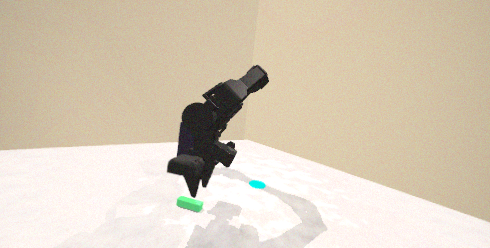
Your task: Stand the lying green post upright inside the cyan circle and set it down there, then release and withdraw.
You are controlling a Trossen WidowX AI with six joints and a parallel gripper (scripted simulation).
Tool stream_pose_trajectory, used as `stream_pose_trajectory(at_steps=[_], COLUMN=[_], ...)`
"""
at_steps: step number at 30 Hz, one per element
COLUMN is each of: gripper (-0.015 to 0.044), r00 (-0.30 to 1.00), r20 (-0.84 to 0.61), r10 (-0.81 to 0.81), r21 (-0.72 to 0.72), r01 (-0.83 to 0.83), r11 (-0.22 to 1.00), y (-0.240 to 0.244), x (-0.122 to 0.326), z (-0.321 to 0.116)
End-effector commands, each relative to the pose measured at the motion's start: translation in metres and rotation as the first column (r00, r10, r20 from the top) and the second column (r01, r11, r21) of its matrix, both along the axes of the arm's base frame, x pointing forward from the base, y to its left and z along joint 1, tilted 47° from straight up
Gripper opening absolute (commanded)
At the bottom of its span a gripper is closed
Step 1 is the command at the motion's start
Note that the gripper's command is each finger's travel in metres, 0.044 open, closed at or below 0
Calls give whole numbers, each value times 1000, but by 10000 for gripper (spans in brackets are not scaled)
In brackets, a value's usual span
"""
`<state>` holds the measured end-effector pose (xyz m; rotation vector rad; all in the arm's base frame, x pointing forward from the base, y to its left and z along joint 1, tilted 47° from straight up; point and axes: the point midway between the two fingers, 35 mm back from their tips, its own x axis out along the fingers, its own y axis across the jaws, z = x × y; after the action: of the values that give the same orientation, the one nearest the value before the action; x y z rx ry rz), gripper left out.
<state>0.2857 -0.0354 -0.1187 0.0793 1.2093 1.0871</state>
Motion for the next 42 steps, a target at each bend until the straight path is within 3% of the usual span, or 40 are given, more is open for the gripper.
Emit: stream_pose_trajectory(at_steps=[1,4,12,42], gripper=[233,233,23,23], r00=[1000,1000,1000,1000], r20=[-22,-22,-22,-22], r10=[-3,-3,-3,-5], r21=[19,19,19,10], r01=[3,3,3,5], r11=[1000,1000,1000,1000], y=[31,31,31,-25], x=[-14,-14,-14,-3], z=[-25,-25,-25,24])
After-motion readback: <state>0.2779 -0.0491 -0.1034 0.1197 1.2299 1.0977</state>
